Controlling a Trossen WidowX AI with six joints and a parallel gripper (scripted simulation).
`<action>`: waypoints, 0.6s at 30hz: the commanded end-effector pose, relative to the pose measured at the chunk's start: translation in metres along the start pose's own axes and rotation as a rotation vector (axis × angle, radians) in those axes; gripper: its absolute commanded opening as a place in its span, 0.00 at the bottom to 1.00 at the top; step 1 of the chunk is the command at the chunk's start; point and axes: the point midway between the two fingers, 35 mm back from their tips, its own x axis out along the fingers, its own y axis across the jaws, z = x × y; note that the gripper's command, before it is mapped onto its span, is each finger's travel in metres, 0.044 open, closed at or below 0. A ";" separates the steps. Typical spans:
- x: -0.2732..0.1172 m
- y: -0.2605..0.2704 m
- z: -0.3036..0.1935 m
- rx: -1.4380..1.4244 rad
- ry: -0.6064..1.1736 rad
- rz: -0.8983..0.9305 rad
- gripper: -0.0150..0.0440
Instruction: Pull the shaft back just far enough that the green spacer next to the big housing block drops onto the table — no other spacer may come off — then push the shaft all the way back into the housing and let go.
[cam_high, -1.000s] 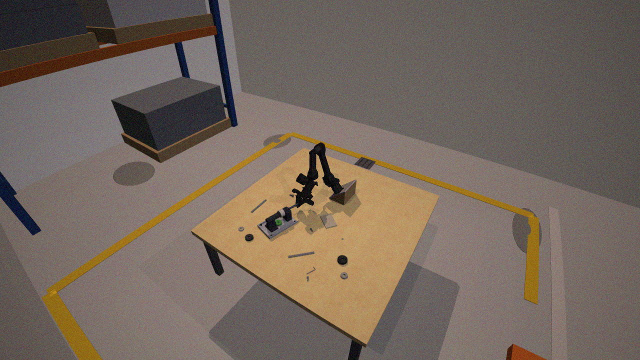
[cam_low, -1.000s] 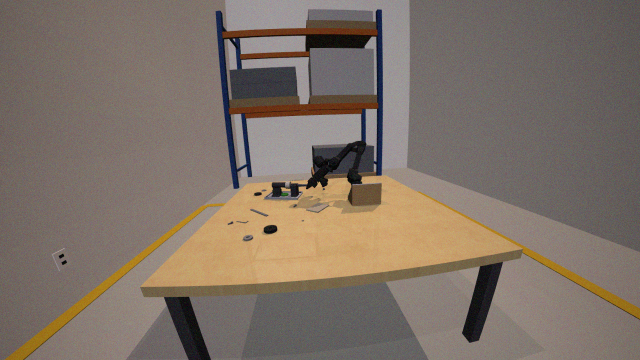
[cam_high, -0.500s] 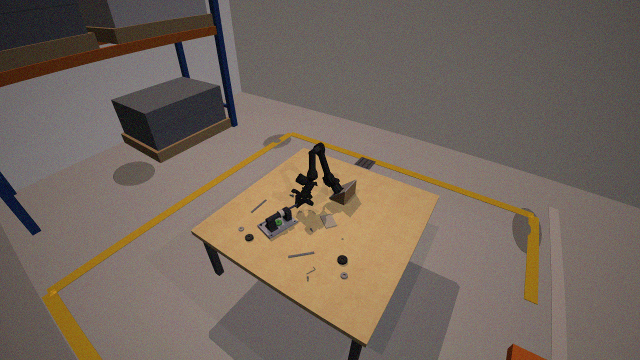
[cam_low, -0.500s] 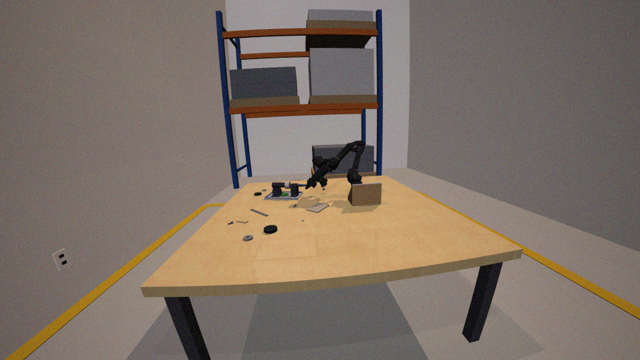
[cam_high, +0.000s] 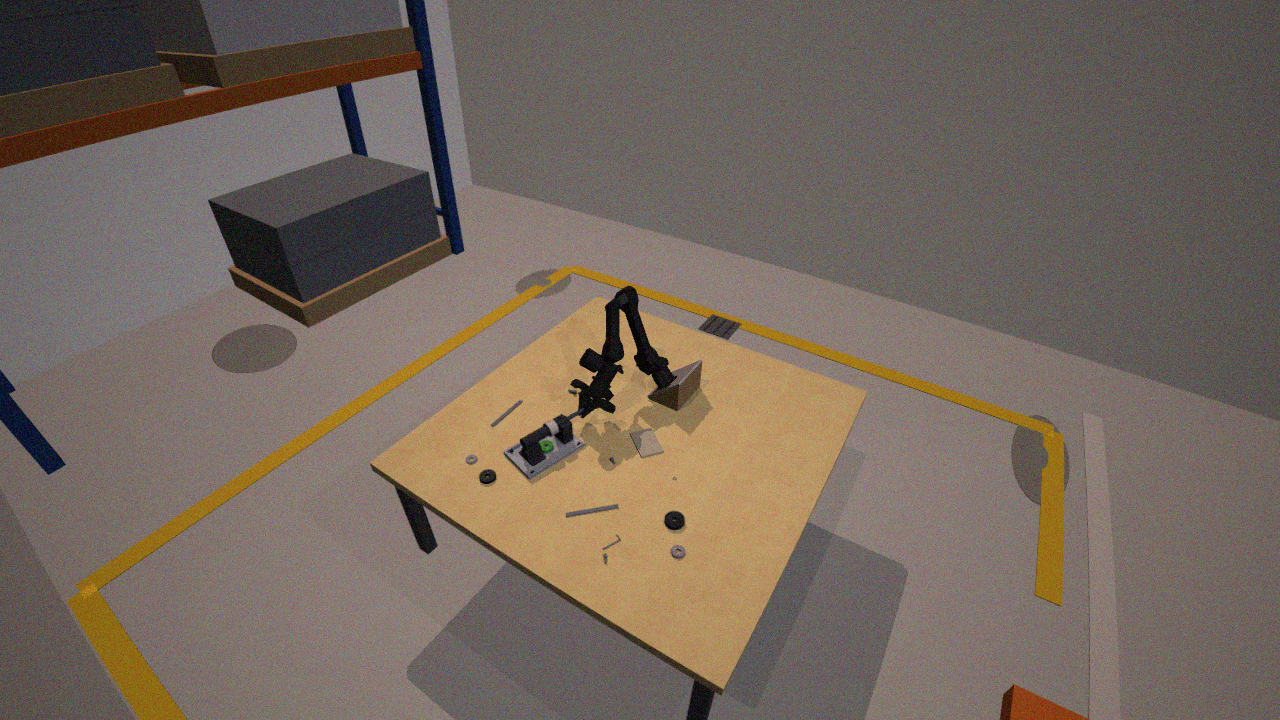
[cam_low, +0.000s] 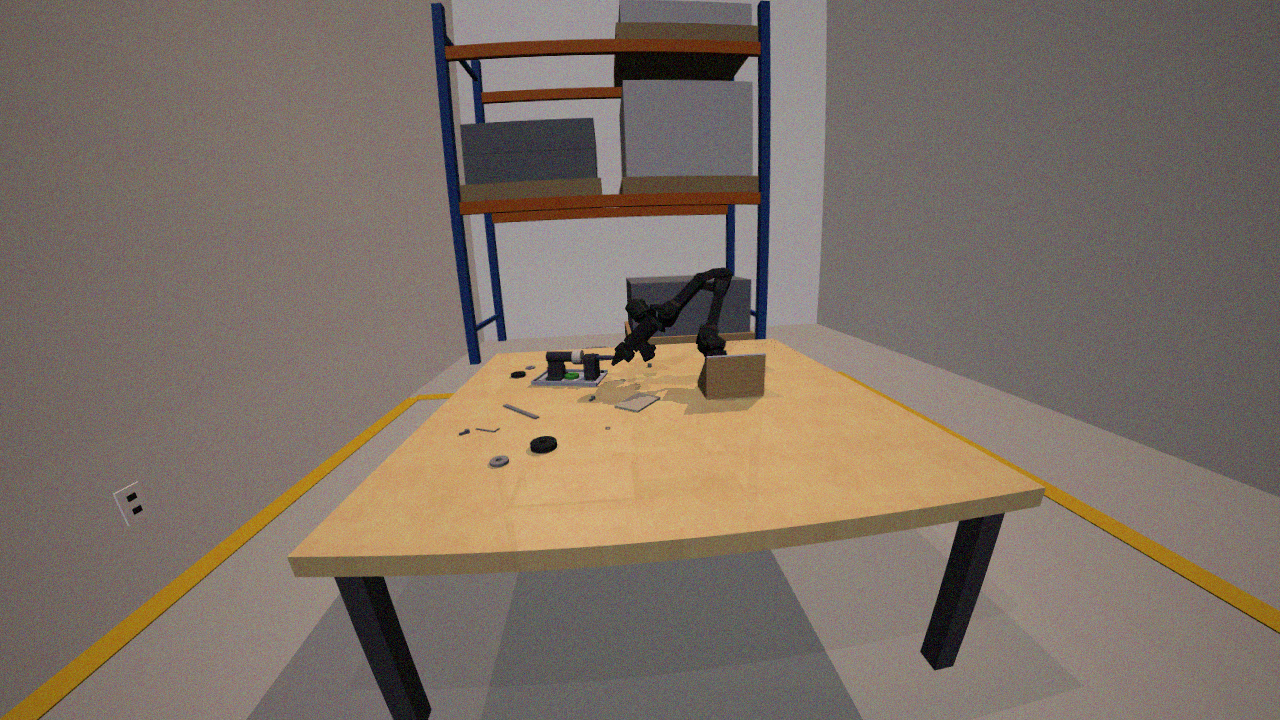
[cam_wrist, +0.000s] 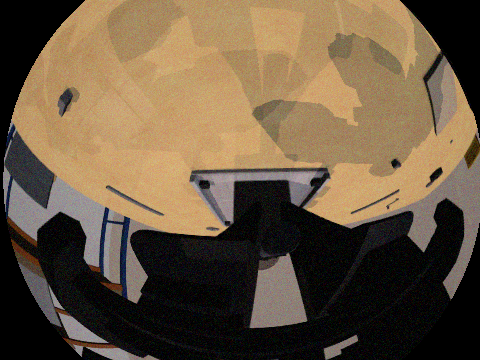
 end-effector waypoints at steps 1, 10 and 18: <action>0.001 0.000 -0.003 -0.001 0.004 0.000 0.25; 0.003 0.000 -0.004 -0.001 0.004 0.000 0.25; 0.005 0.000 -0.006 -0.001 0.004 0.001 0.25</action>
